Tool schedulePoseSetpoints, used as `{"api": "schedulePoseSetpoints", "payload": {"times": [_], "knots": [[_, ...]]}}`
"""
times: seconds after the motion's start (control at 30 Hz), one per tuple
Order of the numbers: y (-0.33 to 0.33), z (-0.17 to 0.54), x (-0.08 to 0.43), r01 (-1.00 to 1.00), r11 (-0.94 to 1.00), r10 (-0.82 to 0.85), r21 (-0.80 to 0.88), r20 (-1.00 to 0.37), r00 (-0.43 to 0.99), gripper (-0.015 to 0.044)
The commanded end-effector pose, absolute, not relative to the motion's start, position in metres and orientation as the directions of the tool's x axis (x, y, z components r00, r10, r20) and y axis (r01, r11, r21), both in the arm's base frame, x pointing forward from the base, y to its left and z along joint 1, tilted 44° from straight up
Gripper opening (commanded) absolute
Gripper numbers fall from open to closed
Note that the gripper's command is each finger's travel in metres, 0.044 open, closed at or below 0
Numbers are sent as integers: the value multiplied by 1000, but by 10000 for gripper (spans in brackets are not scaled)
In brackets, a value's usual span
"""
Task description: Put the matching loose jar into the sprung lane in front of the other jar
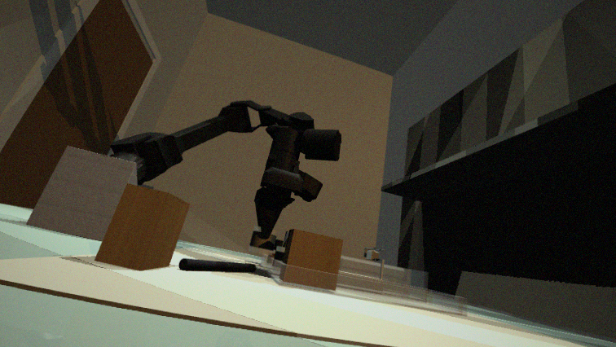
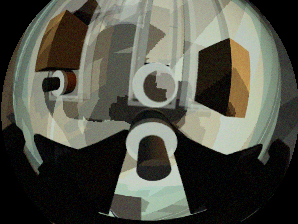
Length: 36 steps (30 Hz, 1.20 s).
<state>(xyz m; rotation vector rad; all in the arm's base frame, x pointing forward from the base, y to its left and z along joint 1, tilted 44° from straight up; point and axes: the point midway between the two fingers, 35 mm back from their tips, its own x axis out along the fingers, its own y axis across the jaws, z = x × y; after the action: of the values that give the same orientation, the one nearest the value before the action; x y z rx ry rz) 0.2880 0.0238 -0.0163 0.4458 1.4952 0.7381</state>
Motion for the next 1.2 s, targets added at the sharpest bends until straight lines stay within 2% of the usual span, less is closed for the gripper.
{"api": "schedulePoseSetpoints", "payload": {"times": [0.0, 1.17], "knots": [[25, -17, 290, -158, 710, 684, 686, -726, -77, 0], [28, -17, 307, -159, 711, 683, 685, -726, -76, 0]]}}
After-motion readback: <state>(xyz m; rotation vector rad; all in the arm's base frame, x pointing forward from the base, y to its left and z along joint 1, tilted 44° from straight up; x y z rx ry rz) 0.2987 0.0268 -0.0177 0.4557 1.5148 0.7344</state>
